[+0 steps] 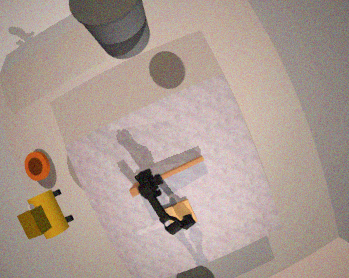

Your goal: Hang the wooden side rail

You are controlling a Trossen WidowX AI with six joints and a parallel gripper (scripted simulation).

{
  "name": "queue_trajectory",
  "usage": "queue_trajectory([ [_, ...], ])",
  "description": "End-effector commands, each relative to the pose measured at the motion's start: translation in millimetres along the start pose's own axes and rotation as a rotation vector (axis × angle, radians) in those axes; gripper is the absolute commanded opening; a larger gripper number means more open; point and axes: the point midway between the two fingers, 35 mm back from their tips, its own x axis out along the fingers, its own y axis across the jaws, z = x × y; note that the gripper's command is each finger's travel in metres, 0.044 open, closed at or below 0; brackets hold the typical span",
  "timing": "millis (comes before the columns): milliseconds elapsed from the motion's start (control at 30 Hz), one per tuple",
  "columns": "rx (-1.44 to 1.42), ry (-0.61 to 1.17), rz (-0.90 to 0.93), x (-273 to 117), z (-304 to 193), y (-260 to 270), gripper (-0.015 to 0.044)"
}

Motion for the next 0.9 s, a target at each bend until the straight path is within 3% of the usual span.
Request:
queue_trajectory([
  [0, 0.003, 0.007, 0.010, -4.7, -2.6, 1.4, 0.0000],
  [867, 0.003, 0.008, 0.010, -4.3, -5.1, 3.8, 0.0000],
])
